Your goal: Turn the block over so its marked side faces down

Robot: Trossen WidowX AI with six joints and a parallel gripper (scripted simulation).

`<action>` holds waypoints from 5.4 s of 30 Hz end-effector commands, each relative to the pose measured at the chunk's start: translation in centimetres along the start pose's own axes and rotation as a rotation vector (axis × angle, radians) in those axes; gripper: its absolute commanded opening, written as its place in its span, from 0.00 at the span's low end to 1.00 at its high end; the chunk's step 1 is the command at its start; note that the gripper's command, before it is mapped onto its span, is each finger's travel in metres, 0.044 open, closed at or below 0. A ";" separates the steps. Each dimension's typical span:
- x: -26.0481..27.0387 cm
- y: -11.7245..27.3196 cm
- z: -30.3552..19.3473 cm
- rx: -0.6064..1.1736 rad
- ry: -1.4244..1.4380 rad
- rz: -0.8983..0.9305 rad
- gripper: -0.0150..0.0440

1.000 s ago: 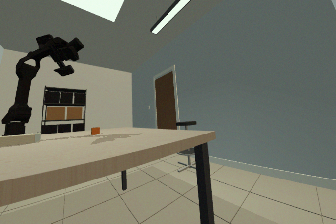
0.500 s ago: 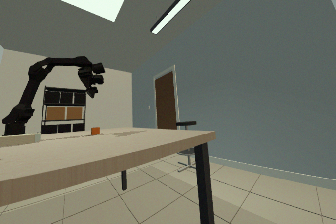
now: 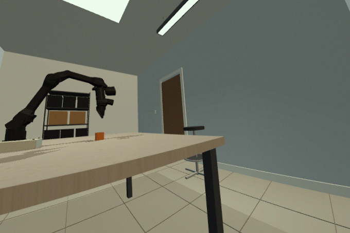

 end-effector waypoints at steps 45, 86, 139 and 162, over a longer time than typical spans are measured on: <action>7.9 -9.9 -2.8 0.124 0.095 0.116 1.00; 8.0 -11.6 -3.1 0.124 0.095 0.116 0.42; 7.5 -9.4 -4.2 -0.387 0.060 0.182 0.25; 8.2 -12.6 -3.9 -0.649 0.047 0.212 0.25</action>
Point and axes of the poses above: the point midway between the two fingers, 35 mm back from their tips, its own y axis back along the fingers, its own x axis across the jaws, z = x × y, the point moved 2 cm from there along y, back along the fingers, and after that the axes turned 5 degrees about -y, right-handed, at the moved point
